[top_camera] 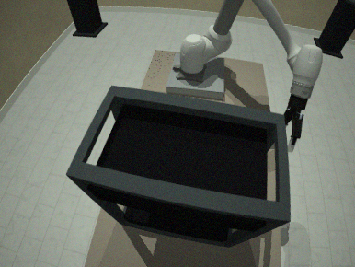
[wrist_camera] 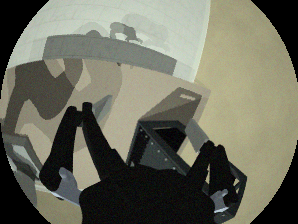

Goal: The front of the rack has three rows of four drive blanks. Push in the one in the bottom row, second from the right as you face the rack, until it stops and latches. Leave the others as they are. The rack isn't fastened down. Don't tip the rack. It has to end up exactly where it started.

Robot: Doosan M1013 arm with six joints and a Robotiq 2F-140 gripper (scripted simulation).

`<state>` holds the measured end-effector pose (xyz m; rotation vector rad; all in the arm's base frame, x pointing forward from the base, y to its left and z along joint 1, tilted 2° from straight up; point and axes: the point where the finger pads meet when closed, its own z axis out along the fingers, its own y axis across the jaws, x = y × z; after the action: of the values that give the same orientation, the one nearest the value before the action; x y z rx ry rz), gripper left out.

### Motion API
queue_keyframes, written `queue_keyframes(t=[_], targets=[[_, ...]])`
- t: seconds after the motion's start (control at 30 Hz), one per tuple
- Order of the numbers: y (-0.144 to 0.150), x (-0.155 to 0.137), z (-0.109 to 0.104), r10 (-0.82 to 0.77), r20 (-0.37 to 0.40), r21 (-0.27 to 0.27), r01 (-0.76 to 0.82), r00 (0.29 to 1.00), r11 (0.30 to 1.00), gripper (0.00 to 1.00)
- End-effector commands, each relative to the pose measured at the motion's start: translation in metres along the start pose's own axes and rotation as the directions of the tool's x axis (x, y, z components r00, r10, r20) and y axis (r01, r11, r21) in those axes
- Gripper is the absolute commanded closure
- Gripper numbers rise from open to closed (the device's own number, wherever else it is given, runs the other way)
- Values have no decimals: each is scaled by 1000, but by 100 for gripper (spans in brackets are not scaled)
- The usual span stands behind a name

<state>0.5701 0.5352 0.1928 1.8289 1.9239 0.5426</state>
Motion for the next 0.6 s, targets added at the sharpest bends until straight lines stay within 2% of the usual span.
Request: queue_keyframes(t=[0.0,0.57], targets=[[0,0,0,0,0,0,0,1000,1000,0],[-6,0,-4,0,0,0,0,1000,1000,0]])
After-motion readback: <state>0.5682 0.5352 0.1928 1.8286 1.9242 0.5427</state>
